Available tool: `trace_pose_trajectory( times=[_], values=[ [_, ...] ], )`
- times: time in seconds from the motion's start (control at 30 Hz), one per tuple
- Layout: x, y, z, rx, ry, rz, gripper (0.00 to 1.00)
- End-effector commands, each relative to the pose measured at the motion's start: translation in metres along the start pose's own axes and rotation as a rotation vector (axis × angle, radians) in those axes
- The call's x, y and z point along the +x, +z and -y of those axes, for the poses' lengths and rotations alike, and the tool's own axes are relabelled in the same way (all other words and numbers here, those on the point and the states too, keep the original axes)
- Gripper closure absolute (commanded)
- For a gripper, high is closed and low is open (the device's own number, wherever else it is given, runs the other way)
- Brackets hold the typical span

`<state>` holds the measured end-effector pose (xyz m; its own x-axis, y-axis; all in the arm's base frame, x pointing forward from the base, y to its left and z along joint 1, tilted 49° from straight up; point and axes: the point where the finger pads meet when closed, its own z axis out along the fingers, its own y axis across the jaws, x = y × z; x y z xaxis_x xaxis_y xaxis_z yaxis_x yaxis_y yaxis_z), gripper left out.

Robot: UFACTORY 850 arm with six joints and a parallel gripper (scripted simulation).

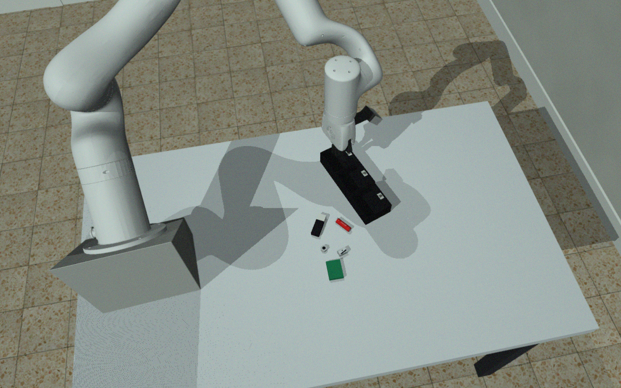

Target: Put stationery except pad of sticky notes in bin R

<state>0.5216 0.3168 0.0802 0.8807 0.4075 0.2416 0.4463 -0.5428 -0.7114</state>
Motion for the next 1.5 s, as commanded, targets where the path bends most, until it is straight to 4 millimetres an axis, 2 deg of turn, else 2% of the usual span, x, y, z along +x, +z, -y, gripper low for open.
trace_pose_trajectory(
  times=[0.0, 0.87, 1.47],
  values=[
    [0.001, -0.001, 0.004, -0.001, 0.000, -0.002, 0.93],
    [0.001, 0.058, 0.004, -0.001, 0.000, -0.002, 0.93],
    [0.001, 0.059, 0.004, -0.001, 0.000, -0.002, 0.93]
  ],
)
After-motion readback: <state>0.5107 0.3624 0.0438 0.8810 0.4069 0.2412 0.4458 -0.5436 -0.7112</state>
